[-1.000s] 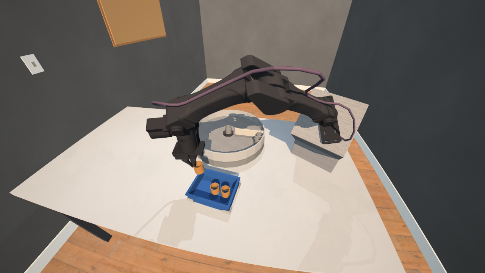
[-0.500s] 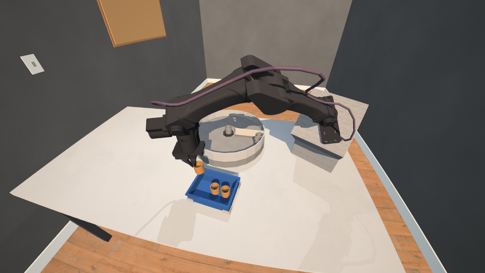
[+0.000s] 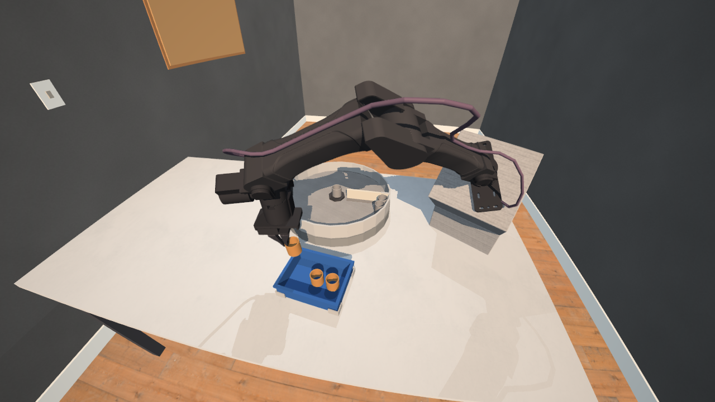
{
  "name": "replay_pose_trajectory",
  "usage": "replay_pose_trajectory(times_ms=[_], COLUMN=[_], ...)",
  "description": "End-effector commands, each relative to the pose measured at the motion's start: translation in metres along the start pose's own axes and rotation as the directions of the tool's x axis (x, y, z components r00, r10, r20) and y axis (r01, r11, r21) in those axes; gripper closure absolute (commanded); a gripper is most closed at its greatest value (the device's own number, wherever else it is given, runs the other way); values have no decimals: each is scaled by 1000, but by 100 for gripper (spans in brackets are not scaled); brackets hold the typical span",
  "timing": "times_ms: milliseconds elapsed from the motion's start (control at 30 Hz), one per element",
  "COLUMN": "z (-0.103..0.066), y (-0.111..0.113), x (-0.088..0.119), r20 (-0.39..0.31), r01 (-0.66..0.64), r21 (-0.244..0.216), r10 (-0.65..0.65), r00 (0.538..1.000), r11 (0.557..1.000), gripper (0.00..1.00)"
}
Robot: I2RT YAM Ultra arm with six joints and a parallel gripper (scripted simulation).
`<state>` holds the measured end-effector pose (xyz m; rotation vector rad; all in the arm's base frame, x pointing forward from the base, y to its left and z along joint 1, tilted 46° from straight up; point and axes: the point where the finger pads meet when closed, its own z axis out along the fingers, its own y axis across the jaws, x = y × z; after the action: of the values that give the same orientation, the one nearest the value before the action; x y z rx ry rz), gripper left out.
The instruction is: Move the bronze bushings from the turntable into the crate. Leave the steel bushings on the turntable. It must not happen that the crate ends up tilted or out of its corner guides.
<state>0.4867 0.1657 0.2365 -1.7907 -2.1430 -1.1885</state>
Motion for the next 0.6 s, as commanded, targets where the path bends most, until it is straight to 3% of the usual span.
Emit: replay_pose_trajectory(times_ms=[0,267,400,567], z=[-10,-10,-18,-17], y=[6,6,7,2], x=[-2,-1,14,3], r20=[18,18,8,21], r01=[-8,-7,14,-14], r21=[-16,-16,-32,-21], r10=[8,8,-13,15], r00=[1000,1000,1000,1000], r11=[1000,1000,999,1000], gripper=[100,100,100,100])
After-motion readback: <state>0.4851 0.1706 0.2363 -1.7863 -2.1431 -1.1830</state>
